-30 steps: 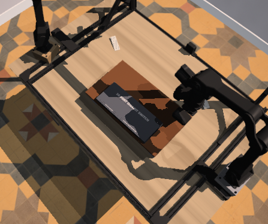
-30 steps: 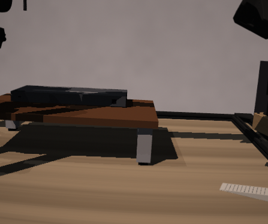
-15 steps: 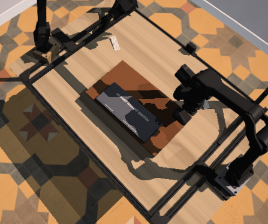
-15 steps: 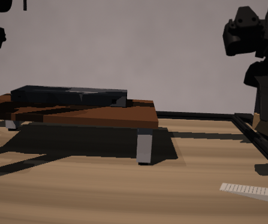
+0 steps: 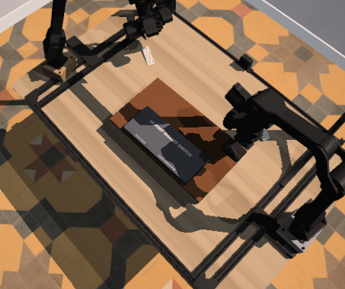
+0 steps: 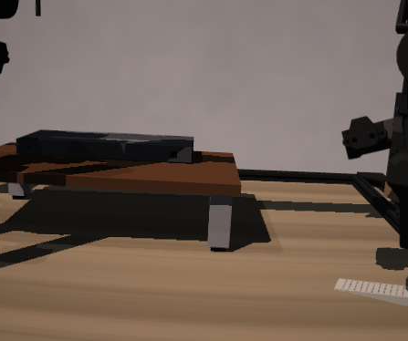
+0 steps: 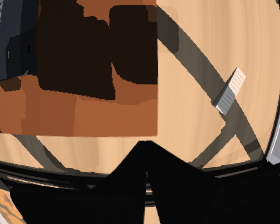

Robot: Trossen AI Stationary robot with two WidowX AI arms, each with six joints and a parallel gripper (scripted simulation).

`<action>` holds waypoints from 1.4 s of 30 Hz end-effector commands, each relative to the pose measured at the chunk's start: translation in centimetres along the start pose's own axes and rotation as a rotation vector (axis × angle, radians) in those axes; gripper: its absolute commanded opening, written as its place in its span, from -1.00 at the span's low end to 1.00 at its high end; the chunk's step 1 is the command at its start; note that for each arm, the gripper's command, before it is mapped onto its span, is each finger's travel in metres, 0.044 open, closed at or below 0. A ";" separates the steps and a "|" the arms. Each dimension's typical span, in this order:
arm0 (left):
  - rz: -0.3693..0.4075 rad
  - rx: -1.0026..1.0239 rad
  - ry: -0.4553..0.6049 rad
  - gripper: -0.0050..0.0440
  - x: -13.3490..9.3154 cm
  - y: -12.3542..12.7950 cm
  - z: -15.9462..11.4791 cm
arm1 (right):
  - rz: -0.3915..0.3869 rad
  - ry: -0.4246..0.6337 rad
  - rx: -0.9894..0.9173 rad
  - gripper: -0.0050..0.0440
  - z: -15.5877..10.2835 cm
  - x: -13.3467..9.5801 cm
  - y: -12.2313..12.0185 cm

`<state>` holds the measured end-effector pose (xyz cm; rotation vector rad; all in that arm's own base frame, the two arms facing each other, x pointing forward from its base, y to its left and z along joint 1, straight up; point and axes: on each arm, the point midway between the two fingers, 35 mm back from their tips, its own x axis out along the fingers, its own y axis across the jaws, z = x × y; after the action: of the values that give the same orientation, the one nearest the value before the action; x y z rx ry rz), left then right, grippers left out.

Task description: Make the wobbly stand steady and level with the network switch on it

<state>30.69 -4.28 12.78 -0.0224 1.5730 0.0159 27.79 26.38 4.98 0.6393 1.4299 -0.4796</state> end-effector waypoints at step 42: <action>0.000 0.000 0.000 -0.80 0.0 0.0 0.0 | -0.118 0.021 0.060 0.18 -0.4 7.4 -3.1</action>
<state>30.69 -4.28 12.78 -0.0224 1.5731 0.0159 26.14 24.84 -2.62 0.6077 1.4800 -0.6094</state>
